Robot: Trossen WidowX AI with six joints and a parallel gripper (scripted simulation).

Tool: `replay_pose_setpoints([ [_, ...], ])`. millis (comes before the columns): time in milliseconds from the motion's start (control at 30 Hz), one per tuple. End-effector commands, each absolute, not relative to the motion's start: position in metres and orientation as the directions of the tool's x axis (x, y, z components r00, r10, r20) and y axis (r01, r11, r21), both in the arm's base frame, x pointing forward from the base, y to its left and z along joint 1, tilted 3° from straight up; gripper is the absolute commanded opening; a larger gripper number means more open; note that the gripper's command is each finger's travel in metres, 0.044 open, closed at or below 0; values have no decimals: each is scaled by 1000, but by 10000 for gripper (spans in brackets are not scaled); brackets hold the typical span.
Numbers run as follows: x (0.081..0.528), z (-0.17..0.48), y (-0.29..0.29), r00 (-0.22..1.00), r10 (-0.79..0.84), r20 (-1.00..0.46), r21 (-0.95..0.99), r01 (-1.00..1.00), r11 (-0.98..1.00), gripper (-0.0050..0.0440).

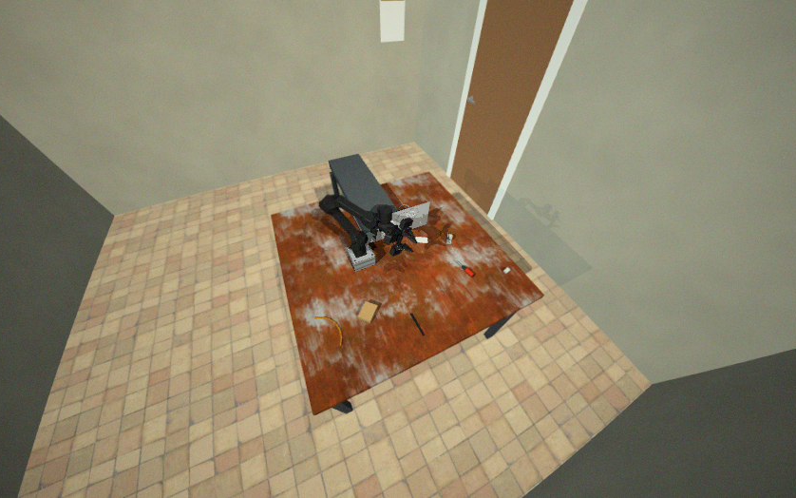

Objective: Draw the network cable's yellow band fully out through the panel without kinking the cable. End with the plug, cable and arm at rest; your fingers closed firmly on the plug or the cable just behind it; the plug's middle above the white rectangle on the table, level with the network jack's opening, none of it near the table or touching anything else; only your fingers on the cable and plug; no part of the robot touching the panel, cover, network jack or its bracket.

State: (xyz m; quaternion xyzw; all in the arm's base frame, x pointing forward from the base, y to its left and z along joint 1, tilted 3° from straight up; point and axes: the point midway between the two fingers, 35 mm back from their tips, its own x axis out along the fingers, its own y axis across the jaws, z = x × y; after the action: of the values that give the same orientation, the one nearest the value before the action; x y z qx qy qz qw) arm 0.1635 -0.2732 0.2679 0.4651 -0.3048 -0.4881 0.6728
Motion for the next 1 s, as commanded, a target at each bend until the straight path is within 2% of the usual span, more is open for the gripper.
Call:
replay_pose_setpoints([
  [0, 163, 275, -273, 338, -941, -27, 926, 362, 104, 220],
  [533, 163, 275, -273, 338, -941, -27, 926, 362, 104, 220],
  [667, 178, 266, -275, 375, -922, -92, 881, 462, 100, 316],
  [833, 212, 232, -271, 447, -847, -288, 691, 709, 139, 436],
  [967, 230, 213, -265, 476, -779, -409, 536, 816, 218, 440],
])
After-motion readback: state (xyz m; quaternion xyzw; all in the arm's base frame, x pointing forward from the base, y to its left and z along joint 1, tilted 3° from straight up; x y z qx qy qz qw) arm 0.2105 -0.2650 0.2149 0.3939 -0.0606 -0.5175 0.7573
